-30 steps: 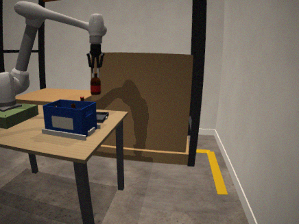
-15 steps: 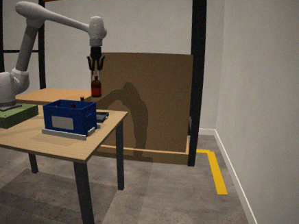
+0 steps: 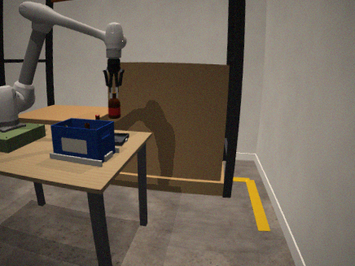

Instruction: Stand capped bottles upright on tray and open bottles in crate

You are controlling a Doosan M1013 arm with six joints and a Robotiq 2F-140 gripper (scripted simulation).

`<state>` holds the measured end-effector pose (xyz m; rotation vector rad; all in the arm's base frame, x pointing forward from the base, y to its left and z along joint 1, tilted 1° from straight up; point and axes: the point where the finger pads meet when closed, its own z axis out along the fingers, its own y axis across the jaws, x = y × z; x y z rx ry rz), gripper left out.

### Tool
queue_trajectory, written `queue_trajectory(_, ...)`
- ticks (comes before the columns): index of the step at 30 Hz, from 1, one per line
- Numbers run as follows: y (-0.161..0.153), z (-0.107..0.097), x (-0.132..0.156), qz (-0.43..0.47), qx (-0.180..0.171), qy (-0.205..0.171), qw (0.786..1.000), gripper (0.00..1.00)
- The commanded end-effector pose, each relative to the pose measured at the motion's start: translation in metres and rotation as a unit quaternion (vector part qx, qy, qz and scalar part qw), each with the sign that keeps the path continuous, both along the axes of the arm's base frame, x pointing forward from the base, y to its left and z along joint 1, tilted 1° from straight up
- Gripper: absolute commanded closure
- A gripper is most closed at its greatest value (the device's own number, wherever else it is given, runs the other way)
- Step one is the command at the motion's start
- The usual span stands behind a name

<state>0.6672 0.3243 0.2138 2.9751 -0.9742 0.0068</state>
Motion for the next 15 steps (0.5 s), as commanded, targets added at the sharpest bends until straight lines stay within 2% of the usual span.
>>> queue_trajectory(1, 0.003, -0.013, -0.005, 0.000, 0.000, 0.003, 1.000, 1.00)
queue_trajectory(4, 0.003, -0.015, -0.006, 0.000, 0.000, 0.004, 1.000, 1.00)
queue_trajectory(5, 0.001, -0.009, -0.002, 0.000, 0.000, 0.001, 1.000, 1.00)
queue_trajectory(15, 0.002, -0.029, -0.005, 0.000, 0.000, 0.003, 1.000, 1.00)
